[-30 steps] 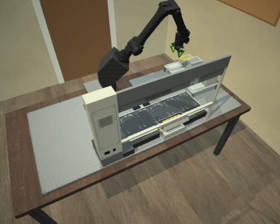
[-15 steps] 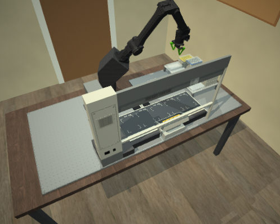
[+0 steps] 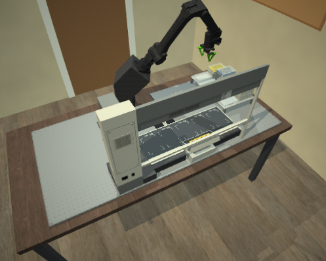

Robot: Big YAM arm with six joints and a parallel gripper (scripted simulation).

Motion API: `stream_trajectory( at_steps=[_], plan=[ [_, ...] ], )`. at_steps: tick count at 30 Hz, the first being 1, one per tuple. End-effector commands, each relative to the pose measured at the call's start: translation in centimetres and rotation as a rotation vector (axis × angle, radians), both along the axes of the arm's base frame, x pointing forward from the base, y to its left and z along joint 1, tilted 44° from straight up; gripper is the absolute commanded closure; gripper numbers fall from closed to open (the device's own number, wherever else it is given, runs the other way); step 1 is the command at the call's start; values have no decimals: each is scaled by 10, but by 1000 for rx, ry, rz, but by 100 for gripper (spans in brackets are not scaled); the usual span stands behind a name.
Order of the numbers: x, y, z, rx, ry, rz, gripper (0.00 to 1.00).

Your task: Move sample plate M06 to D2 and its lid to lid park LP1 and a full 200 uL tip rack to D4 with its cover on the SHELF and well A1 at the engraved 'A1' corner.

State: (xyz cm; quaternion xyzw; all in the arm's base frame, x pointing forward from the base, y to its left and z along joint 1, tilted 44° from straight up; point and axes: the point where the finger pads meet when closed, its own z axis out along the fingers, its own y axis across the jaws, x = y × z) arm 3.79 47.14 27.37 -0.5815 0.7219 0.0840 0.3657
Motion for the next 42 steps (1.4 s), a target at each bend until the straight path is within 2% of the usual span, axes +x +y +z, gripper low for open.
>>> stream_trajectory(
  at_steps=[1, 2, 4, 16, 18, 19, 22, 31, 35, 36, 37, 42],
  plan=[
    [-9, 4, 38, 71, 13, 5, 0],
    [-7, 8, 25, 41, 11, -3, 0],
    [-12, 1, 40, 68, 14, 6, 0],
    [-20, -11, 56, 72, 16, 5, 0],
    [-20, -11, 56, 72, 16, 5, 0],
    [-19, -6, 43, 40, 11, -1, 0],
    [-23, -15, 61, 72, 17, 5, 0],
    [-29, -24, 72, 73, 18, 5, 0],
    [-30, -21, 65, 54, 16, 4, 0],
    [-13, -32, 56, 29, 4, -5, 0],
    [-8, -36, 51, 17, 2, -5, 0],
    [13, -44, 67, 30, 2, -5, 0]
  ],
)
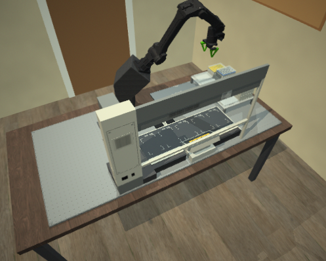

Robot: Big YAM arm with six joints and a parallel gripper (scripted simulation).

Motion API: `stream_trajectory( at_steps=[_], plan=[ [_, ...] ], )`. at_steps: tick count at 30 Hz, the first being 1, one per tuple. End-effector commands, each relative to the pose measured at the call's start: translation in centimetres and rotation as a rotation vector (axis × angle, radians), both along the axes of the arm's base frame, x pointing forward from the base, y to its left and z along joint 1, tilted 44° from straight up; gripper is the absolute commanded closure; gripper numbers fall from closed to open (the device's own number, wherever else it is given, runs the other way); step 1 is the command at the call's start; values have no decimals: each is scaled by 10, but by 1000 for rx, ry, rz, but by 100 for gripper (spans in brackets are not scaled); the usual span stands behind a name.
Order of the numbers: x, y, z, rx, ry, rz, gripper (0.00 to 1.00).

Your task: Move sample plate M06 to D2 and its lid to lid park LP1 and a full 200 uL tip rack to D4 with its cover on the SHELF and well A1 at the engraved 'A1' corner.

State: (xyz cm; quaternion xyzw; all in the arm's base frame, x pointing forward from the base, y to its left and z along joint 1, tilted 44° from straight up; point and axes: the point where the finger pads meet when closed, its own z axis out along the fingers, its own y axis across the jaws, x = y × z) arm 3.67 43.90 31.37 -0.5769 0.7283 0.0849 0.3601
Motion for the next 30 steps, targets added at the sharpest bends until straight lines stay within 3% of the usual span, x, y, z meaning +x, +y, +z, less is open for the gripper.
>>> stream_trajectory(
  at_steps=[1, 8, 11, 14, 25, 27, 28, 30],
  plan=[
    [18, -14, 27, 30, -14, 7, 0],
    [48, -24, 49, 49, -17, 7, 0],
    [53, -18, 43, 27, -17, 7, 0],
    [65, -29, 69, 72, -22, 7, 0],
    [112, -51, 91, 74, -35, 7, 0],
    [112, -51, 91, 74, -35, 7, 0],
    [117, -48, 82, 49, -29, 7, 0],
    [125, -53, 91, 60, -35, 7, 0]
  ],
)
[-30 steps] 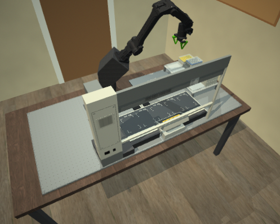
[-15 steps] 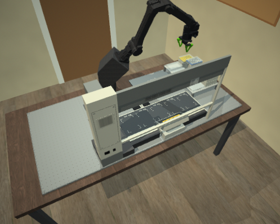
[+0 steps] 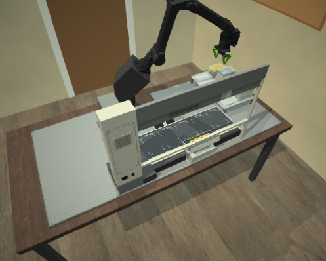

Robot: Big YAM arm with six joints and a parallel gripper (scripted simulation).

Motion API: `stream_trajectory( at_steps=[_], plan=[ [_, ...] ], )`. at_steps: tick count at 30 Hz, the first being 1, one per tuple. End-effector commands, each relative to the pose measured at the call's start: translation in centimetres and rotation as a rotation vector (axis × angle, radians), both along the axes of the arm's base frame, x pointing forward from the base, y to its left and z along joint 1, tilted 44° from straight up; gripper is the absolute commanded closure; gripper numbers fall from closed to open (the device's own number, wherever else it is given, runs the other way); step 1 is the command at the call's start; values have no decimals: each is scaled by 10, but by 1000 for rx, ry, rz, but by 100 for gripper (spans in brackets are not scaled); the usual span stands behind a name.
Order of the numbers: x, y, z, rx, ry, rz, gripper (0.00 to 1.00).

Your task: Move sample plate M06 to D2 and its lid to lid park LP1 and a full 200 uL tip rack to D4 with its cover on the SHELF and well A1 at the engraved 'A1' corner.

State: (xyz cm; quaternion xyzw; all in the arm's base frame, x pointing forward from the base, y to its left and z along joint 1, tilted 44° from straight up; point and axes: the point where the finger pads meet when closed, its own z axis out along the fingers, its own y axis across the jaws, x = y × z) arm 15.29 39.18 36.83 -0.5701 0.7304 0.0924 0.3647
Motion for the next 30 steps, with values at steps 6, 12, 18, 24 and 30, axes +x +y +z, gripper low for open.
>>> stream_trajectory(
  at_steps=[6, 12, 18, 24, 30],
  plan=[
    [33, -21, 54, 51, -51, 14, 0],
    [63, -22, 50, 15, -40, 14, 0],
    [81, -29, 57, 14, -43, 14, 0],
    [94, -48, 82, 46, -68, 14, 0],
    [88, -40, 64, 15, -48, 36, 0]
  ],
)
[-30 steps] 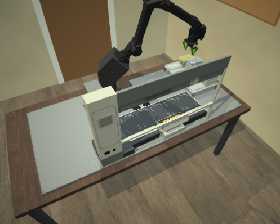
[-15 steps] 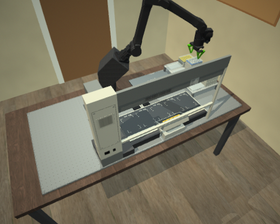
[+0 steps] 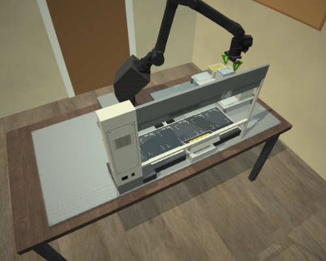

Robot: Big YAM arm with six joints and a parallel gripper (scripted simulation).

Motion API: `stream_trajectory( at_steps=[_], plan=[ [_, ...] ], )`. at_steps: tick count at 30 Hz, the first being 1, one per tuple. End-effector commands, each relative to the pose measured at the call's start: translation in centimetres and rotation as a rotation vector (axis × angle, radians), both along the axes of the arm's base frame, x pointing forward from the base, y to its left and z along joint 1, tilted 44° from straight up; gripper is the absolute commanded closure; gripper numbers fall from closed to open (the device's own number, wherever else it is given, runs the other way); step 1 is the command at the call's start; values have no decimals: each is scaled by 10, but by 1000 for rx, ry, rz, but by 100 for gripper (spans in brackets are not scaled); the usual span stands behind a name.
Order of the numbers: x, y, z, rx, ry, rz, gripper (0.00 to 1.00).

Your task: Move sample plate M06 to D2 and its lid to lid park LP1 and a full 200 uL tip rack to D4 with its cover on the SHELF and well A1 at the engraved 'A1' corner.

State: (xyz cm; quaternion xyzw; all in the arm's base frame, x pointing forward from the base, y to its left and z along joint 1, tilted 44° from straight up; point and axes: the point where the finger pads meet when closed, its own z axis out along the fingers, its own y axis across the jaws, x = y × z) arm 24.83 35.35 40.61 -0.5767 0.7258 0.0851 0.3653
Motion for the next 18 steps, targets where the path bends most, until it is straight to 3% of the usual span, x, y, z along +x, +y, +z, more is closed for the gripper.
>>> stream_trajectory(
  at_steps=[1, 2, 18],
  plan=[
    [-7, -2, 26, 29, -34, 27, 0],
    [-2, -14, 15, 29, -33, 5, 0],
    [-4, -65, -30, 30, -40, 5, 0]
  ],
)
